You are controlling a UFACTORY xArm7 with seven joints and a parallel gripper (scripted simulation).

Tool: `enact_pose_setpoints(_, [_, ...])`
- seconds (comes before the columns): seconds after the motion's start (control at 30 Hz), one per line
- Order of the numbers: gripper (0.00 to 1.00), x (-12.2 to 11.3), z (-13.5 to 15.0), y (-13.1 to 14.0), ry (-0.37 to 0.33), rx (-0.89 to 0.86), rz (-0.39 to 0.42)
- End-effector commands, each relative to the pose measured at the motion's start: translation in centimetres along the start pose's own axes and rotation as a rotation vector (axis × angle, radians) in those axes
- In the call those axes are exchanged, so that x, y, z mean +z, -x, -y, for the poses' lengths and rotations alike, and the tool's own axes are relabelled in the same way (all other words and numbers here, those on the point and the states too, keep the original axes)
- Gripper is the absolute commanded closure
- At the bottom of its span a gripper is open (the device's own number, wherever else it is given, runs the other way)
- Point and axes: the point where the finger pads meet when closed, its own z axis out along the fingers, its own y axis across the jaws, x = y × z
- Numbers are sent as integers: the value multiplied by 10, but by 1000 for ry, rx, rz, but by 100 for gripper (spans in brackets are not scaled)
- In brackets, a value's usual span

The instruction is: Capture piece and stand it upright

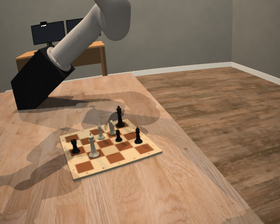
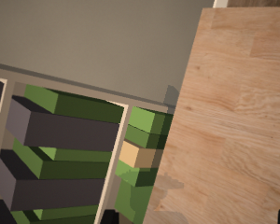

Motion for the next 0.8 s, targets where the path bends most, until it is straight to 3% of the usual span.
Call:
enact_pose_setpoints(0.0, [0, 12, 33, 63, 31, -2, 50])
enact_pose_setpoints(0.07, [0, 12, 34, 65, 31, -2, 50])
enact_pose_setpoints(0.1, [0, 20, 46, 99, 56, -2, 79])
enact_pose_setpoints(0.17, [0, 20, 46, 101, 56, -2, 79])
enact_pose_setpoints(0.2, [0, 27, 55, 133, 85, -3, 107])
enact_pose_setpoints(0.27, [0, 28, 58, 139, 85, -3, 107])
enact_pose_setpoints(0.3, [0, 34, 63, 168, 119, -4, 134])
enact_pose_setpoints(0.37, [0, 34, 63, 168, 119, -4, 134])
enact_pose_setpoints(0.4, [0, 36, 67, 181, 119, -4, 134])
enact_pose_setpoints(0.43, [0, 42, 71, 217, 158, -7, 158])
enact_pose_setpoints(0.53, [0, 43, 73, 225, 158, -7, 158])
enact_pose_setpoints(0.57, [0, 48, 73, 260, 202, -11, 179])
enact_pose_setpoints(0.67, [0, 49, 75, 271, 202, -11, 179])
enact_pose_setpoints(0.7, [0, 53, 74, 311, 250, -17, 196])
enact_pose_setpoints(0.77, [0, 54, 74, 319, 250, -17, 196])
